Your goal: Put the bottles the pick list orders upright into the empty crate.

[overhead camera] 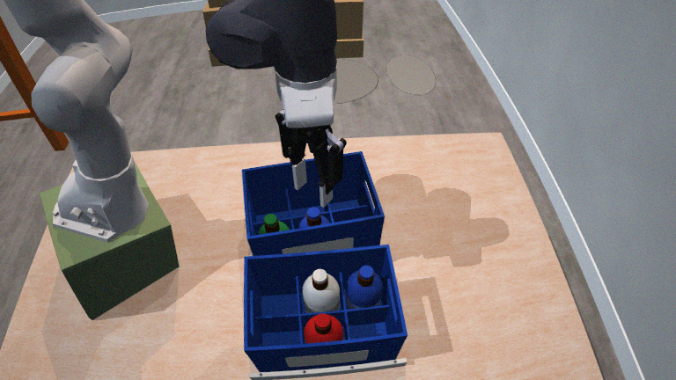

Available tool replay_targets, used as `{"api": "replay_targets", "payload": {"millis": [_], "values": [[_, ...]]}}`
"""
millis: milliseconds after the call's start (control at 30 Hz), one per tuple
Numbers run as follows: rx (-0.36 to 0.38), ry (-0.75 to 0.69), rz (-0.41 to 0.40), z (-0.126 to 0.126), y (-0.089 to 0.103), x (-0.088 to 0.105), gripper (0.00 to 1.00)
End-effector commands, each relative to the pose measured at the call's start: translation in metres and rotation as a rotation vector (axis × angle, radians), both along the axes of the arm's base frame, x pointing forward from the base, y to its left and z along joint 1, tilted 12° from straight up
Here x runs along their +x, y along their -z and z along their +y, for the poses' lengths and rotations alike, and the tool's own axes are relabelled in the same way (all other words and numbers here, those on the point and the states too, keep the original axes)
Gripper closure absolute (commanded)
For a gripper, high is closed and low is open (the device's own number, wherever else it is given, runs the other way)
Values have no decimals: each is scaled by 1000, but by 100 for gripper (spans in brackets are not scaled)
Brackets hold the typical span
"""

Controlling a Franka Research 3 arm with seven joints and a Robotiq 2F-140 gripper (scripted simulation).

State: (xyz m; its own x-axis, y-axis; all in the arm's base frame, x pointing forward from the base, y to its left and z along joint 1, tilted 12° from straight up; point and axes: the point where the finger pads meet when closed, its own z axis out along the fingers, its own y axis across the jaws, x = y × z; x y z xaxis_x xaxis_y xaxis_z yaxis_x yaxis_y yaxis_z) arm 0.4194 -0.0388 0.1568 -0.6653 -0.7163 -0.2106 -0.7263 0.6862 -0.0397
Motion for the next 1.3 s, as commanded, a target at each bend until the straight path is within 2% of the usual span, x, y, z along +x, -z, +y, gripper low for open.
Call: {"api": "replay_targets", "payload": {"millis": [0,133,200,700,767,1000,1267], "values": [[-2,-1,-1,-14,1,-4,62],[-2,-1,-1,-34,4,-3,62],[-2,-1,-1,-34,4,-3,62],[-2,-1,-1,-108,13,1,62],[-2,-1,-1,-108,13,1,62],[-2,-1,-1,-143,17,2,62],[-2,-1,-1,-146,17,2,62]]}}
